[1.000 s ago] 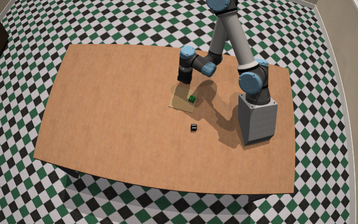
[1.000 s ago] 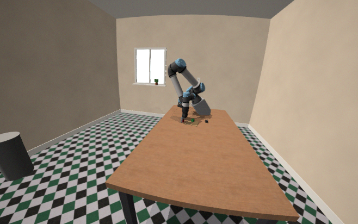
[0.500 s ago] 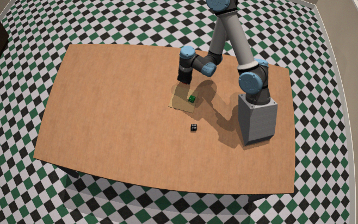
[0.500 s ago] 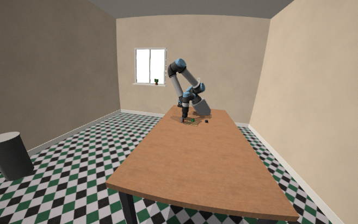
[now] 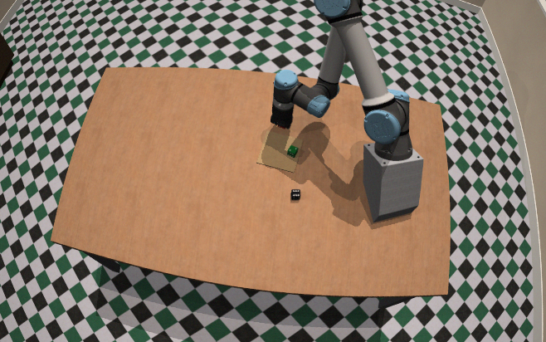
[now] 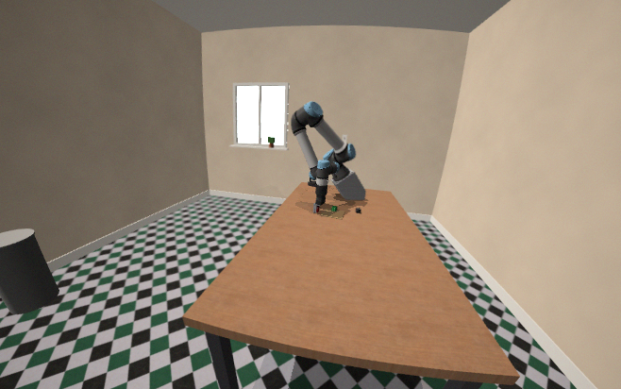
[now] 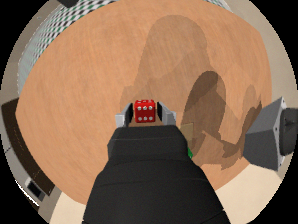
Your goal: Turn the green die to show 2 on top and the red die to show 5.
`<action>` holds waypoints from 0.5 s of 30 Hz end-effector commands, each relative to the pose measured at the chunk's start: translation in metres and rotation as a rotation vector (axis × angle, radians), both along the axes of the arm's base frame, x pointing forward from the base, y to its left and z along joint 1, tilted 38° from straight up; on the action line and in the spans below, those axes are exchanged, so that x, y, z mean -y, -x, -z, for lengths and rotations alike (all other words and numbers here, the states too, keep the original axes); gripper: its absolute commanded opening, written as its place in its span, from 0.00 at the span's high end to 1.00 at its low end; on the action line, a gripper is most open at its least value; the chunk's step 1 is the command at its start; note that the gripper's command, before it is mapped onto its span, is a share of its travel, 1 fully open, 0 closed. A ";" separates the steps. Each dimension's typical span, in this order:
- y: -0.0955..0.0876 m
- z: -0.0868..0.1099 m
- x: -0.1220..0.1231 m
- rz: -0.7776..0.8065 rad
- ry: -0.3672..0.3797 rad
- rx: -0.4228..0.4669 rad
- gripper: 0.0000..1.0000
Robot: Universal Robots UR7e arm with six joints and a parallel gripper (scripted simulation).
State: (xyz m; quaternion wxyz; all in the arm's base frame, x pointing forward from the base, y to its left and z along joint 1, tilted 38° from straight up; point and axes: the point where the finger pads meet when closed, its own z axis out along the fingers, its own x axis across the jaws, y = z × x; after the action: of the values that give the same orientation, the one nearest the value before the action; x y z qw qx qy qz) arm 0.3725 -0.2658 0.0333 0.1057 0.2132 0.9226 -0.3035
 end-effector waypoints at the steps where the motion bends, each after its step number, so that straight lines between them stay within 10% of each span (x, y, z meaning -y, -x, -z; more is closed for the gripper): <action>1: 0.000 0.000 0.000 0.000 0.001 0.001 0.13; 4: 0.000 0.000 0.000 0.000 0.001 0.001 0.13; 5: 0.000 0.000 0.000 0.000 0.001 0.001 0.43; 15: 0.000 0.000 0.000 0.000 0.001 0.001 0.43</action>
State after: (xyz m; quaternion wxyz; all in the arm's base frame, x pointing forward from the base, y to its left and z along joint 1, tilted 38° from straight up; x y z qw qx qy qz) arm 0.3725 -0.2658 0.0333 0.1057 0.2132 0.9226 -0.3035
